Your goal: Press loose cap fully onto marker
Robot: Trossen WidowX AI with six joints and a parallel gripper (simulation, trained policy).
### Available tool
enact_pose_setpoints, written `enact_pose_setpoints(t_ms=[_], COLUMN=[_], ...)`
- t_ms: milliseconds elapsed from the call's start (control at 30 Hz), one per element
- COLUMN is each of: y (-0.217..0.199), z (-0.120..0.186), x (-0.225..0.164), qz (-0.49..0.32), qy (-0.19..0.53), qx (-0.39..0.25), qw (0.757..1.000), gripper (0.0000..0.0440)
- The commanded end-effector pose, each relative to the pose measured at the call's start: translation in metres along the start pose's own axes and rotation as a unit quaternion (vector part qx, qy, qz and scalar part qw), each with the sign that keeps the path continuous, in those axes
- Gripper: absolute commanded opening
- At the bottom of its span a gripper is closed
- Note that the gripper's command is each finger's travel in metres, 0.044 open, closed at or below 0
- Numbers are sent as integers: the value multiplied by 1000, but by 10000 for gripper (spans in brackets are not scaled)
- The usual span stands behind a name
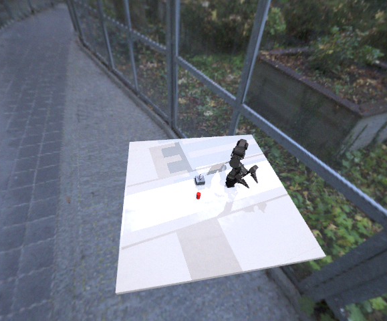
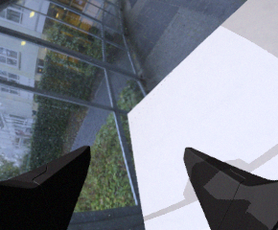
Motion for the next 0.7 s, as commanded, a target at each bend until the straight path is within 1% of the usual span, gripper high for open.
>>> enact_pose_setpoints(t_ms=[0, 667], y=[-6, -45], z=[-3, -6], x=[9, 46], qz=[-6, -42], qy=[0, -5], qx=[-16, -95], qw=[1000, 995], gripper=[329, 330])
Point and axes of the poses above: the point midway between the two fingers, 35 mm back from their tips, its own z axis back along the fingers, its own y axis across the jaws, x = y × z, the point moved 6 cm from there along z, back along the fingers, and after that the axes turned 11 degrees about -z, right-handed, at the moved point
